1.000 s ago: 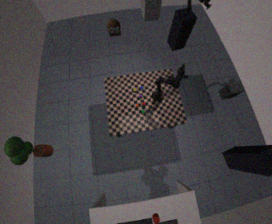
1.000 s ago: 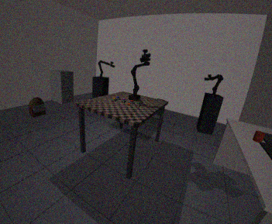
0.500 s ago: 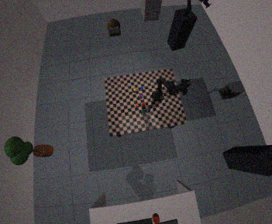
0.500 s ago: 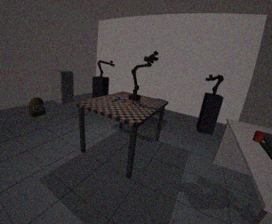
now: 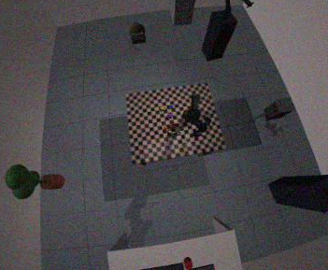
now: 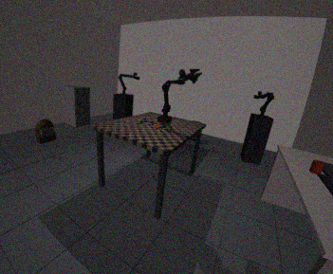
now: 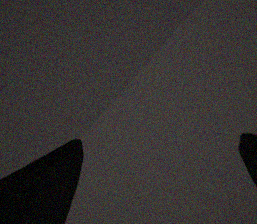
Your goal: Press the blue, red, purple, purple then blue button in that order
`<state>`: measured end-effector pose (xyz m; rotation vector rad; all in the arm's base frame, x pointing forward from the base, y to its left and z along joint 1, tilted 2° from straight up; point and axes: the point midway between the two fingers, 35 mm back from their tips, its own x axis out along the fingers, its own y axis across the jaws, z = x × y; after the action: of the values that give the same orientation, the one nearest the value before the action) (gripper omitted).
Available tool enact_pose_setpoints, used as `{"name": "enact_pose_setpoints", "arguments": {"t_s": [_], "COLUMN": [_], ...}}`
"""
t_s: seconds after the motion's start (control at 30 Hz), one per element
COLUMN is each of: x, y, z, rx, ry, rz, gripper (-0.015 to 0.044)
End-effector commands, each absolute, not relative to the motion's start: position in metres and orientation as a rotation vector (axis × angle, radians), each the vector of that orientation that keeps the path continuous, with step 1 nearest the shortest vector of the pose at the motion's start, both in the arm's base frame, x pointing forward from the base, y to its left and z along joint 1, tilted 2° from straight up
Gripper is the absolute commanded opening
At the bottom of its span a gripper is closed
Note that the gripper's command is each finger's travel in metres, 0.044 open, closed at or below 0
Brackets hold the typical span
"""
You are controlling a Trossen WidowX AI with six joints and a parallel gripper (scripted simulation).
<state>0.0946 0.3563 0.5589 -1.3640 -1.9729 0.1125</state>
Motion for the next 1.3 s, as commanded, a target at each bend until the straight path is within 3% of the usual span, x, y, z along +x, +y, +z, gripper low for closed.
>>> {"name": "enact_pose_setpoints", "arguments": {"t_s": [0.0,0.37,0.67,0.97,1.27], "x": [0.166,0.338,0.414,0.409,0.316], "y": [0.356,0.272,0.138,-0.017,-0.149], "z": [0.526,0.421,0.328,0.237,0.157], "rx": [-1.498,-1.615,-1.454,-1.102,-0.570], "ry": [-1.721,-0.867,-0.146,0.519,1.102], "rz": [0.317,0.638,0.653,0.493,0.192], "gripper": [0.0400,0.0400,0.0400,0.0400,0.0400]}}
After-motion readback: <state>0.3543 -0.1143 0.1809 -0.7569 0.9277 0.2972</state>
